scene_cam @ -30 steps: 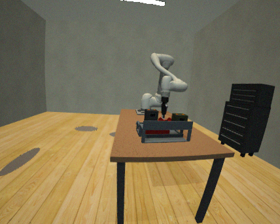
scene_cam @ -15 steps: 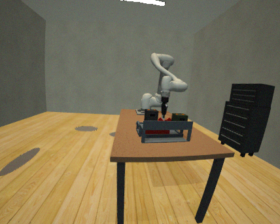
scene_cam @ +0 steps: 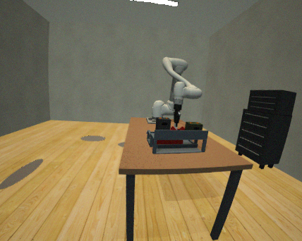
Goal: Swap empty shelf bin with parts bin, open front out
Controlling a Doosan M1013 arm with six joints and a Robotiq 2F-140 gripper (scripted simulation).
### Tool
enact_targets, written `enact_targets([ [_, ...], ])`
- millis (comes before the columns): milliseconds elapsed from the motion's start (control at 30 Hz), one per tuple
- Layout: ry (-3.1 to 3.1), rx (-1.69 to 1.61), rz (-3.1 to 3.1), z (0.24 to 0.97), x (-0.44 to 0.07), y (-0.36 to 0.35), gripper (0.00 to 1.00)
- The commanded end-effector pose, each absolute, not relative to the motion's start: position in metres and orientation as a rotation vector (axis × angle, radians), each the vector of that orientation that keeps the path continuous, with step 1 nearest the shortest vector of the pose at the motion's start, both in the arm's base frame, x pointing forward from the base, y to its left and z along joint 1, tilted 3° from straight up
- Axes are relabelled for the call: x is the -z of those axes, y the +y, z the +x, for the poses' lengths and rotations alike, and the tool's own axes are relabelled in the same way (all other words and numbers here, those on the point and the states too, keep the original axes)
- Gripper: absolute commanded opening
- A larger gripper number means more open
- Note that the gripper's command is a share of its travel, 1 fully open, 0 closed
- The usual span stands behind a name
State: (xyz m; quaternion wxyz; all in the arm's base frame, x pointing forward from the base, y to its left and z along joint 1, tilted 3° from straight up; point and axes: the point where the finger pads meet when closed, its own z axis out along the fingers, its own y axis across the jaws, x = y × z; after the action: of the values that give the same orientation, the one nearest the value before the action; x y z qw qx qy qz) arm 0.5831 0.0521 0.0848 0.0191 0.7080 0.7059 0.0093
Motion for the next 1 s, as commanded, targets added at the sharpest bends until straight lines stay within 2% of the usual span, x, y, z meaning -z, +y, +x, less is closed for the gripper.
enact_targets([
  [0, 2.192, -0.027, 2.19, 0.58, -0.084, 0.053, 0.1],
  [967, 2.192, -0.027, 2.19, 0.551, -0.083, 0.053, 0.1],
])
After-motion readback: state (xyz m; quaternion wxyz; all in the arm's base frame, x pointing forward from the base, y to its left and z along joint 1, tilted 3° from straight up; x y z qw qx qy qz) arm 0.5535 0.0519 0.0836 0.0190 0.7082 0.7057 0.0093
